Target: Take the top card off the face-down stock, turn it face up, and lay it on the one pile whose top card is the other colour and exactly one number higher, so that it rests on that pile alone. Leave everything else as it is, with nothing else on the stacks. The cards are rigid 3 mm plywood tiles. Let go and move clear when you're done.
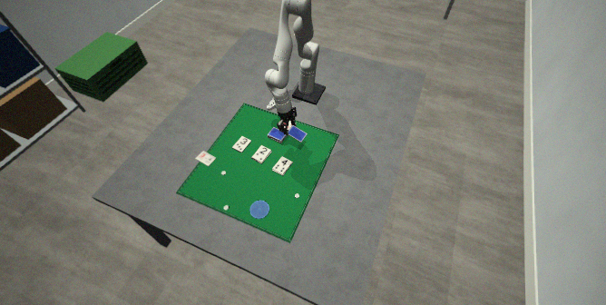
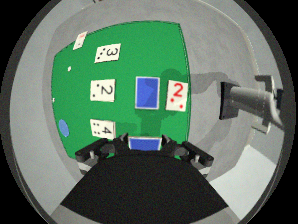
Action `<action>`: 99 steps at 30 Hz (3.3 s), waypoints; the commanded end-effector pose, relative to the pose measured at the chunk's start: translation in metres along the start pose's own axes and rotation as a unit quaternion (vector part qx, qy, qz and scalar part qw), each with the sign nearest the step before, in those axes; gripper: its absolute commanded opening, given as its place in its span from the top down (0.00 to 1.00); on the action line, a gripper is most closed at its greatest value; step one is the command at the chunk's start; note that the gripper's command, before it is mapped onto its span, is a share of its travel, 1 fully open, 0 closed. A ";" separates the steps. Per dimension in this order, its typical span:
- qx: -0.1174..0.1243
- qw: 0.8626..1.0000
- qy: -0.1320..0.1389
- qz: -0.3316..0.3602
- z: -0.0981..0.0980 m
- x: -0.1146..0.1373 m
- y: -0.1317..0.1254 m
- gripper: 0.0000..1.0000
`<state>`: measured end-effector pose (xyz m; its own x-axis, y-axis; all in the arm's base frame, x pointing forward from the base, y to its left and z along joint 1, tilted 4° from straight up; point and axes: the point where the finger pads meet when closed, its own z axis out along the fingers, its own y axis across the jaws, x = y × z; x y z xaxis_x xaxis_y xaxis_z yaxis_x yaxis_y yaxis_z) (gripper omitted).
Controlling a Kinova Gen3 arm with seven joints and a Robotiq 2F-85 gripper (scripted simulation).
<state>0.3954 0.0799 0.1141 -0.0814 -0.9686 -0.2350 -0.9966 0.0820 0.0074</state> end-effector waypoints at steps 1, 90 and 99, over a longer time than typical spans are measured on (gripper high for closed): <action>0.003 1.000 0.015 -0.006 -0.002 -0.007 -0.002 0.29; 0.009 0.789 0.614 -0.008 0.016 -0.026 -0.001 0.29; 0.009 0.758 0.652 -0.008 0.017 -0.026 -0.001 0.29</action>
<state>0.3978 0.1084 0.1047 -0.0218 -0.4107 0.9115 -0.9980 0.0623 0.0042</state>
